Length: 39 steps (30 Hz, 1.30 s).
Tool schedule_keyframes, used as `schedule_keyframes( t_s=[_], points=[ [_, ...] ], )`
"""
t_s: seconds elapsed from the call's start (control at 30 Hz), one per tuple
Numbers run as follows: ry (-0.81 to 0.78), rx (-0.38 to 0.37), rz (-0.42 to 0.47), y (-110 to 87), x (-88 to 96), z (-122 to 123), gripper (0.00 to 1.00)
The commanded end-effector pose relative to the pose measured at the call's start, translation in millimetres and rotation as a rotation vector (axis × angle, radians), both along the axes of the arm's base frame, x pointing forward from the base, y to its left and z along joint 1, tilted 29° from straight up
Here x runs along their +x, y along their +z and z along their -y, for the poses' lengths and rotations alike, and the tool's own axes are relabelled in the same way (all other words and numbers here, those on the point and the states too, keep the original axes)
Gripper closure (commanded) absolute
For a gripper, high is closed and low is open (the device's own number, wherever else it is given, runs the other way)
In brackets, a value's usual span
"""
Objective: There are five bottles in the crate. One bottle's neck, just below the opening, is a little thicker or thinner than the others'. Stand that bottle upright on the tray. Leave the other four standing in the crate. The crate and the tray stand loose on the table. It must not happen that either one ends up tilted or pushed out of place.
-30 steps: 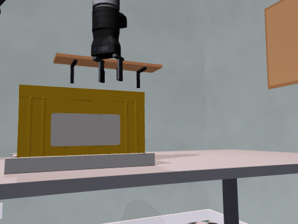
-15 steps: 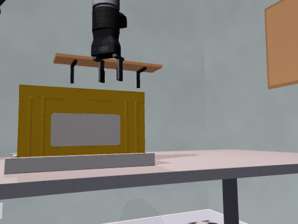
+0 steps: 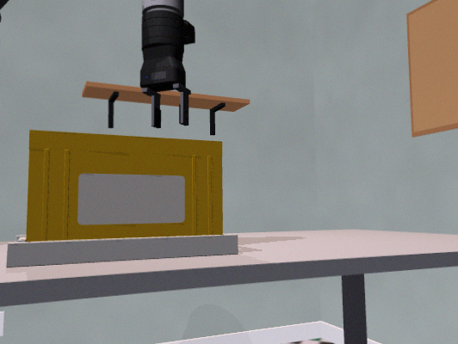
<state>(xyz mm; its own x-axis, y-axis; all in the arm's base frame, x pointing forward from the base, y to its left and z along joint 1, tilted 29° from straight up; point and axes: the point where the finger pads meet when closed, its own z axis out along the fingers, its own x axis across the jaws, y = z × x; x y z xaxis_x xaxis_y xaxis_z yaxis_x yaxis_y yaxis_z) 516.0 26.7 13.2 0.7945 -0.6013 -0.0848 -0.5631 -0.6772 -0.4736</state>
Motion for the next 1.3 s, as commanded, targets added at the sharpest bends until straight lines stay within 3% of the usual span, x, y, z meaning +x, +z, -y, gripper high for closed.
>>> schedule_keyframes(
  t_s=[0.0,1.27],
  points=[
    [0.000,-0.001,0.001,-1.6,0.9,-0.6,0.00],
    [0.000,-0.001,0.001,-34.5,10.3,-15.4,0.00]
  ],
)
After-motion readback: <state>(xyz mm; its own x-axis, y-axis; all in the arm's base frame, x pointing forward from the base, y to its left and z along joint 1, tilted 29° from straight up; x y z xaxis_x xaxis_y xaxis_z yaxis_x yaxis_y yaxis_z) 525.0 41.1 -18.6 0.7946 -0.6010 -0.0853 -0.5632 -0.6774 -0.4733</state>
